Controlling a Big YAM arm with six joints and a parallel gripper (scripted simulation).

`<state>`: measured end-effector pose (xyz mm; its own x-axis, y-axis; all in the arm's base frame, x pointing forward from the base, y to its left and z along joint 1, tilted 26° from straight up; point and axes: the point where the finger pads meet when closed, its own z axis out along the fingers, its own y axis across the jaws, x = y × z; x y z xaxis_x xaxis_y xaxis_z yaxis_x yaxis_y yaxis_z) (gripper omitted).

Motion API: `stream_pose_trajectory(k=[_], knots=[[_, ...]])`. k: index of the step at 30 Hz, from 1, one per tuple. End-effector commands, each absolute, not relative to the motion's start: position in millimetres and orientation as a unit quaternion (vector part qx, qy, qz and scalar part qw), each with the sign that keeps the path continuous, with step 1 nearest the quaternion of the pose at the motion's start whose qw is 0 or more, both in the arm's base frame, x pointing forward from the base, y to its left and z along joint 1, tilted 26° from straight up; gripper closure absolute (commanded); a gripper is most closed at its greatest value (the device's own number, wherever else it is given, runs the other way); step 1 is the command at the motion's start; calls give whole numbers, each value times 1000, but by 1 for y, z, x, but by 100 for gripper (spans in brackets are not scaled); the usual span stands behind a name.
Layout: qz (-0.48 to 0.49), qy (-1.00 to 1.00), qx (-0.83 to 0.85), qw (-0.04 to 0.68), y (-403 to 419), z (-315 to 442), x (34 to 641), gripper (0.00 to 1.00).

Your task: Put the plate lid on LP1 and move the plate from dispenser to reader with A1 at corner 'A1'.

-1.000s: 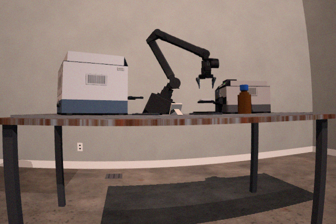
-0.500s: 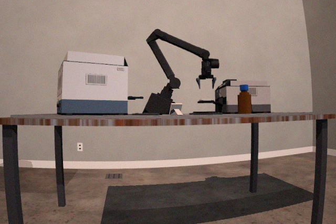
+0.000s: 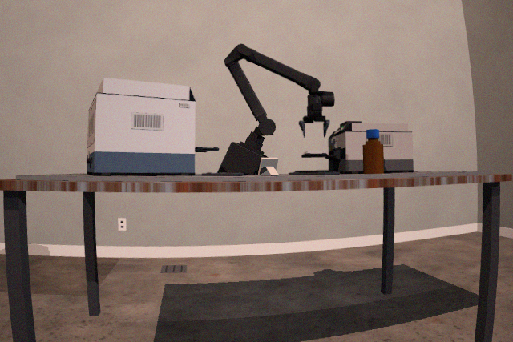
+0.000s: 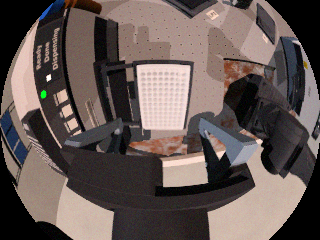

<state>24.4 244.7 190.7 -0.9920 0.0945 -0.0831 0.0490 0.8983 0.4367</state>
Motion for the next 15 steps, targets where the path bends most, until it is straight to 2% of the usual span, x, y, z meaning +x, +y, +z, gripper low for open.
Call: stream_pose_trajectory(k=[1,15], knots=[[234,970,39,55,249,194,28,0],[236,969,52,52,252,189,29,0]])
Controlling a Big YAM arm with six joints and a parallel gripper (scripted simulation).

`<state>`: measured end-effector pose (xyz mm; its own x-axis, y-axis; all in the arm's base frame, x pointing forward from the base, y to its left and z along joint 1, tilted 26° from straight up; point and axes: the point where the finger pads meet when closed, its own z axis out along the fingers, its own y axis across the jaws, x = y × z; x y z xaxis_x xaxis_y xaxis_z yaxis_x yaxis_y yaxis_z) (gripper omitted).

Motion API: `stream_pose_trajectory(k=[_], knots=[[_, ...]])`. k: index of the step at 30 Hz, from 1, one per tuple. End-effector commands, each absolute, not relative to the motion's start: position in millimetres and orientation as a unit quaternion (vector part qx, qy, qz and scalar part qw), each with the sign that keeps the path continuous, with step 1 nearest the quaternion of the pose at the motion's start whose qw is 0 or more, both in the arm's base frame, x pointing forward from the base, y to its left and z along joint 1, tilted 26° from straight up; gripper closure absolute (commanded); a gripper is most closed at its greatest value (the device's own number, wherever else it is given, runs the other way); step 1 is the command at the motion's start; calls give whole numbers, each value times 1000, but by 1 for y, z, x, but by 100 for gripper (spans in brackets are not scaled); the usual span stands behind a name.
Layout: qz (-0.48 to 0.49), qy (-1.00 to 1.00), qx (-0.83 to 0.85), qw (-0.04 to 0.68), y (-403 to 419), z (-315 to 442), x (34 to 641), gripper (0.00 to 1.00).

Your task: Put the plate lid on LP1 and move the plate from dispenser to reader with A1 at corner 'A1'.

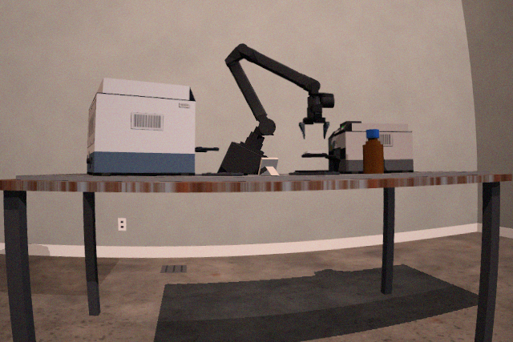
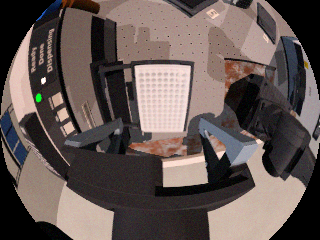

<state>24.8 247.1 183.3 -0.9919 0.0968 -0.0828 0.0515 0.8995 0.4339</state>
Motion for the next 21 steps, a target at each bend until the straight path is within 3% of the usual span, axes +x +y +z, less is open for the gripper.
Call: stream_pose_trajectory(k=[1,21], knots=[[237,969,52,52,252,188,29,0],[227,972,38,50,255,170,21,0]])
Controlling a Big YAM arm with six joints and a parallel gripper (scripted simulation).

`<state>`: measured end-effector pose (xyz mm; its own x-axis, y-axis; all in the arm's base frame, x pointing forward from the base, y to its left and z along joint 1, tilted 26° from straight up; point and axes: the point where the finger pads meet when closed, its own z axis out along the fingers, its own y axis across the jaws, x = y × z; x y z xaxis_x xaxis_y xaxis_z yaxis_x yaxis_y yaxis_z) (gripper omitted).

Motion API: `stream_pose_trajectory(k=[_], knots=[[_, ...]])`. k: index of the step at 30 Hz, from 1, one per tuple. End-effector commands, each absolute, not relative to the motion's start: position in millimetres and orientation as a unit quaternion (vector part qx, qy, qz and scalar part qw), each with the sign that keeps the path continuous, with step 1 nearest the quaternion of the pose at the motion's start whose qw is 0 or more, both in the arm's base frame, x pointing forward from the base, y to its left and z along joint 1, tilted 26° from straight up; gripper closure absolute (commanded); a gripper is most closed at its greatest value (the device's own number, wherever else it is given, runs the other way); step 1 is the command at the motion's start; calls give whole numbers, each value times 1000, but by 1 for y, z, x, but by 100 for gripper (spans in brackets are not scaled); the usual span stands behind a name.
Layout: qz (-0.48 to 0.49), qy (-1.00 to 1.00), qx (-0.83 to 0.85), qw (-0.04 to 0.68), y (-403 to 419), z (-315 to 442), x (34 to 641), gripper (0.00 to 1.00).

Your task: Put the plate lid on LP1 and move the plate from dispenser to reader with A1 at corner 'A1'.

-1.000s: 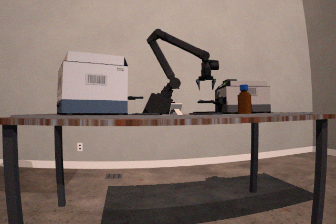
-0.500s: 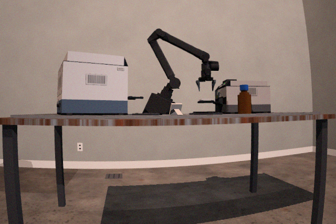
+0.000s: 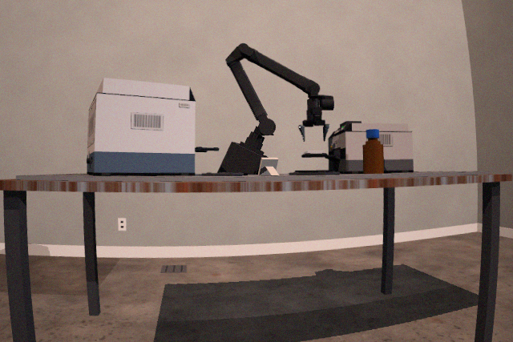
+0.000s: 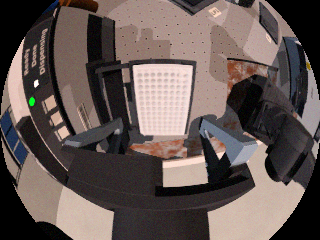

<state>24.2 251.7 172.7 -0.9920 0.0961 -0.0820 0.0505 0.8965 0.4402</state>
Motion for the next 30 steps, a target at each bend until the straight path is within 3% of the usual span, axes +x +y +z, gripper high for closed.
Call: stream_pose_trajectory(k=[1,30], knots=[[225,972,38,50,256,168,21,0],[233,970,38,49,261,163,21,0]])
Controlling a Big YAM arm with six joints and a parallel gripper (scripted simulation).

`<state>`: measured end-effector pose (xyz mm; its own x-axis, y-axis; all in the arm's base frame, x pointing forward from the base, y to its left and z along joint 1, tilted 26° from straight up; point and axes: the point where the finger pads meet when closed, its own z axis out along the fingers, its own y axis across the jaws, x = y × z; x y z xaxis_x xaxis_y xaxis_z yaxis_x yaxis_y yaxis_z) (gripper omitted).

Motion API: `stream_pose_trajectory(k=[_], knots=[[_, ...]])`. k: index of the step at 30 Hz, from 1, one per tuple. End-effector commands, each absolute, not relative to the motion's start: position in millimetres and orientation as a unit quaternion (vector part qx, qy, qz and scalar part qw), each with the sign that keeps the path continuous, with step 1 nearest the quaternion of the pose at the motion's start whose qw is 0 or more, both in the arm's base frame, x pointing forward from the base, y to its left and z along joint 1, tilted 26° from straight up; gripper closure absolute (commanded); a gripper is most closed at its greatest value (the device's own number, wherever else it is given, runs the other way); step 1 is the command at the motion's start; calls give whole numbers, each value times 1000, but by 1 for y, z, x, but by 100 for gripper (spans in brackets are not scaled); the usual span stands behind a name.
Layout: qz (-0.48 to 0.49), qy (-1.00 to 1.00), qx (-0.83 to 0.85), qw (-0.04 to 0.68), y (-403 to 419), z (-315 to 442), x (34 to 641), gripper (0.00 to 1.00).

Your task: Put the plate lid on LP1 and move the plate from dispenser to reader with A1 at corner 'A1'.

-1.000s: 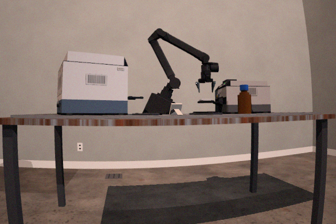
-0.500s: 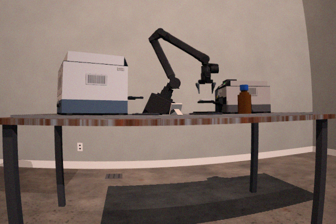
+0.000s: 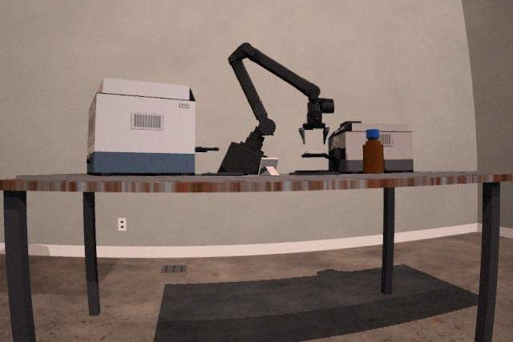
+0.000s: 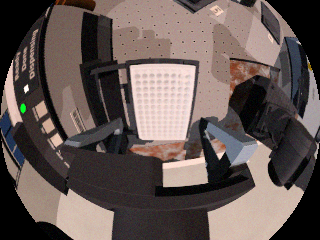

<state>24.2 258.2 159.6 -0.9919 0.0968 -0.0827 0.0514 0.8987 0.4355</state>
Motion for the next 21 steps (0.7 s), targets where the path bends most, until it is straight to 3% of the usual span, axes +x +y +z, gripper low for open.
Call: stream_pose_trajectory(k=[1,21], knots=[[235,970,39,49,261,163,21,0],[220,974,38,50,264,146,21,0]])
